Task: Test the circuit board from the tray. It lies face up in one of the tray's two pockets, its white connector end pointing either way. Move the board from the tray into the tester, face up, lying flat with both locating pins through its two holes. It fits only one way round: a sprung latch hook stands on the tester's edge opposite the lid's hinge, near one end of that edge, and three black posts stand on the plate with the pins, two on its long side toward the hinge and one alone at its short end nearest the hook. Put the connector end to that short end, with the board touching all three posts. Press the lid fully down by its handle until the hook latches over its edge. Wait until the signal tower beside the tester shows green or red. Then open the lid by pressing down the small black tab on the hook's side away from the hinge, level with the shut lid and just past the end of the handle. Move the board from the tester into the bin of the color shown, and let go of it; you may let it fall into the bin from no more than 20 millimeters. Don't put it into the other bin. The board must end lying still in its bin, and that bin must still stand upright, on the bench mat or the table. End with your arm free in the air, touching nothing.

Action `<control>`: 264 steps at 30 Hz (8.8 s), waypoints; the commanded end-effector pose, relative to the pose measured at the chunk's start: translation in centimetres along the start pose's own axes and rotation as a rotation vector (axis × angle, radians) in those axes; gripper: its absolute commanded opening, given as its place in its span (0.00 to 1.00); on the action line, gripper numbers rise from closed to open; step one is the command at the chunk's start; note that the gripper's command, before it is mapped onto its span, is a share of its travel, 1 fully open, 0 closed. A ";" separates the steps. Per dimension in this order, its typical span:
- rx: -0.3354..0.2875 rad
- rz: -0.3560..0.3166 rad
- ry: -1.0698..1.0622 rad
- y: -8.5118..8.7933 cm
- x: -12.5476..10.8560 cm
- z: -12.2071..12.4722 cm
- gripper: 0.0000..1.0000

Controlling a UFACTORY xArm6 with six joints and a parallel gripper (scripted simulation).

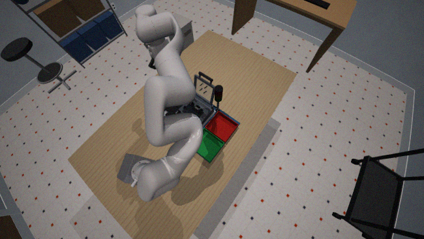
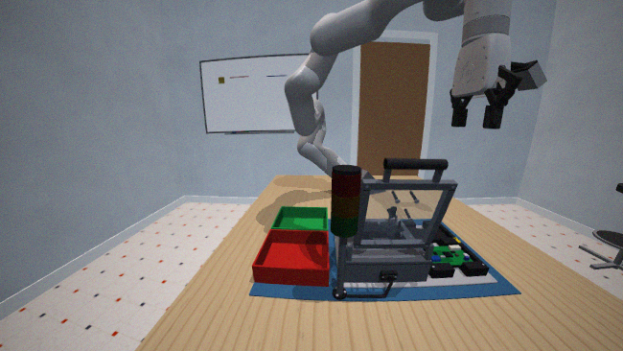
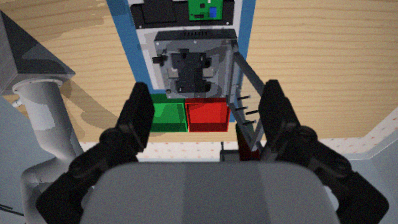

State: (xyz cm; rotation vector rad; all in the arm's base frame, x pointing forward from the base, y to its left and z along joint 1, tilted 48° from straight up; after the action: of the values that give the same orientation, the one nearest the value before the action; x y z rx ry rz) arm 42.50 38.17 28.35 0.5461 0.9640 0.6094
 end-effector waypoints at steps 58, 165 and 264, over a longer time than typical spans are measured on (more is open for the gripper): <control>-0.001 0.003 -0.001 -8.7 0.1 0.2 1.00; -0.001 0.003 -0.001 -30.6 0.3 0.3 1.00; -0.001 0.003 -0.001 -30.5 0.3 0.3 0.79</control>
State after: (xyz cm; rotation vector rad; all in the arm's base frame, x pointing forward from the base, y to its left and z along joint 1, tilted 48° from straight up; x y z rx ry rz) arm 49.82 16.54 7.78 0.5467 0.9645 0.6092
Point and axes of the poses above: the point where the finger pads meet when closed, its own y axis back along the fingers, its own z axis across the jaws, x = y × z, the point moved 9 cm from there along y, back along the fingers, and after that the axes turned 12 degrees about -y, right-handed, at the moved point
